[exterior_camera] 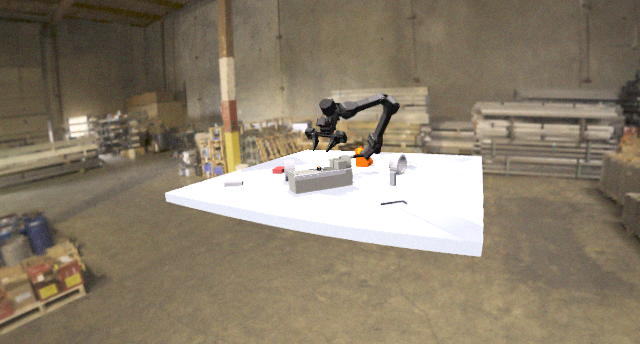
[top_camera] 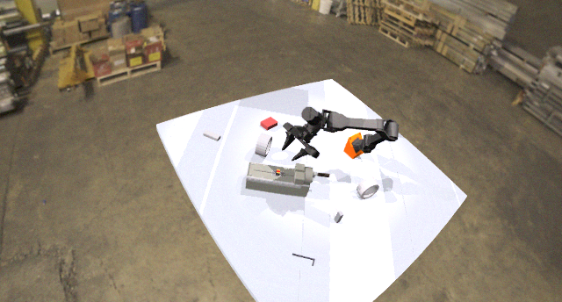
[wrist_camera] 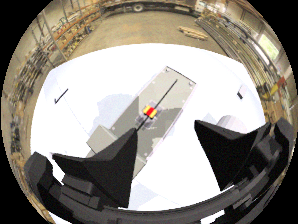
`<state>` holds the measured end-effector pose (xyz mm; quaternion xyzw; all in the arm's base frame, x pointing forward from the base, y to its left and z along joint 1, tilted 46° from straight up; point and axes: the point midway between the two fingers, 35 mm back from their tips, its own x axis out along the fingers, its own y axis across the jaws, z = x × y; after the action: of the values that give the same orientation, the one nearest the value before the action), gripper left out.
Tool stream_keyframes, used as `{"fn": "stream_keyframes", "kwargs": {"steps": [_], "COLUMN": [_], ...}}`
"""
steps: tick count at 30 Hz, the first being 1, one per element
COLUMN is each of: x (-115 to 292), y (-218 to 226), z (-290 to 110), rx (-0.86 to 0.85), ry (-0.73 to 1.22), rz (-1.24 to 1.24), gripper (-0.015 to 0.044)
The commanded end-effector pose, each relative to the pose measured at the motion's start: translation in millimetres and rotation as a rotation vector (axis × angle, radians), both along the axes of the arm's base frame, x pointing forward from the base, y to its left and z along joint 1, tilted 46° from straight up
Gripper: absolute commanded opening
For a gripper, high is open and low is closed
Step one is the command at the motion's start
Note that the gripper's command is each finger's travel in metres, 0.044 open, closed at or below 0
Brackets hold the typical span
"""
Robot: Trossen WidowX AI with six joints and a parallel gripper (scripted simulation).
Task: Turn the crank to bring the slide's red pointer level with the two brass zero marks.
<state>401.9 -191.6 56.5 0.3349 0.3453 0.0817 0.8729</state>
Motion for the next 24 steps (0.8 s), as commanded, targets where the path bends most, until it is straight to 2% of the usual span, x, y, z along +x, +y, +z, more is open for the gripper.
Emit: {"fn": "stream_keyframes", "kwargs": {"steps": [1, 3, 4, 20, 21, 24], "x": [0.0, 0.0, 0.0, 0.0, 0.0, 0.0], "y": [-0.1, -0.1, -0.1, -0.1, -0.1, -0.1], "z": [-0.1, -0.1, -0.1, -0.1, -0.1, -0.1], "rx": [-0.001, -0.001, -0.001, -0.001, -0.001, -0.001], "ry": [0.0, 0.0, 0.0, 0.0, 0.0, 0.0], "rz": [0.0, 0.0, 0.0, 0.0, 0.0, 0.0], "gripper": [0.0394, 0.044, 0.044, 0.002, 0.0, 0.0]}}
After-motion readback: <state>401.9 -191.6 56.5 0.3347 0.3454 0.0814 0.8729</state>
